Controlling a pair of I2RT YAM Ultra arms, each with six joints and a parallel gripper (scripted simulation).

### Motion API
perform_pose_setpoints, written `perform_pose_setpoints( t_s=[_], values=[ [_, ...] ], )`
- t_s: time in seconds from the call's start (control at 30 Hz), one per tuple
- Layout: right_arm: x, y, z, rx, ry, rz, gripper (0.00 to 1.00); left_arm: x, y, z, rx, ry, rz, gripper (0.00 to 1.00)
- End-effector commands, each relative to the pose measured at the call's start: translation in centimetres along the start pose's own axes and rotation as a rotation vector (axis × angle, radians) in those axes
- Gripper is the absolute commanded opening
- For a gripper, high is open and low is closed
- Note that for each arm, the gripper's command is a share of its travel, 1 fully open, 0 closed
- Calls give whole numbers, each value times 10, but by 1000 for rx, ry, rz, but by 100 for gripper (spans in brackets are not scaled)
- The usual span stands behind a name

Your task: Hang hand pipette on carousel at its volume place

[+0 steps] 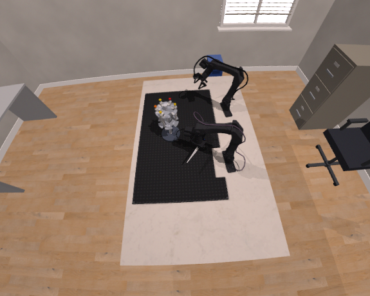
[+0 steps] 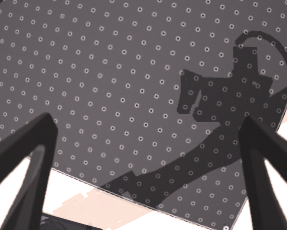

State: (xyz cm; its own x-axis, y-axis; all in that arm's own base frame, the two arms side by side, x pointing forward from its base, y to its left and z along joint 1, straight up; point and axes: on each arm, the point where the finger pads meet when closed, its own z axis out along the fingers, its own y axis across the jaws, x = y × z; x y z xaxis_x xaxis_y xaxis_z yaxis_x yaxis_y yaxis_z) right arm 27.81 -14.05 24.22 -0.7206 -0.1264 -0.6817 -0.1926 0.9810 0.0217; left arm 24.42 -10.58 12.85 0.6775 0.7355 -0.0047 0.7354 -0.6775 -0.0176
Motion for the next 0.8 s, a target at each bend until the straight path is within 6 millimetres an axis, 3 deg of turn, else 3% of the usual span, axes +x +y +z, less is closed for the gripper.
perform_pose_setpoints(
  t_s=[0.0,0.27,0.53,0.77],
  values=[
    [-10,-4,-6,18,-41,-25,100,1,9,-17,-70,15,-83,12],
    [-10,-4,-6,18,-41,-25,100,1,8,-17,-69,4,-376,12],
    [-10,-4,-6,18,-41,-25,100,1,8,-17,-70,1,-468,12],
    [-10,-4,-6,18,-41,-25,100,1,8,-17,-70,-8,-724,12]
  ],
)
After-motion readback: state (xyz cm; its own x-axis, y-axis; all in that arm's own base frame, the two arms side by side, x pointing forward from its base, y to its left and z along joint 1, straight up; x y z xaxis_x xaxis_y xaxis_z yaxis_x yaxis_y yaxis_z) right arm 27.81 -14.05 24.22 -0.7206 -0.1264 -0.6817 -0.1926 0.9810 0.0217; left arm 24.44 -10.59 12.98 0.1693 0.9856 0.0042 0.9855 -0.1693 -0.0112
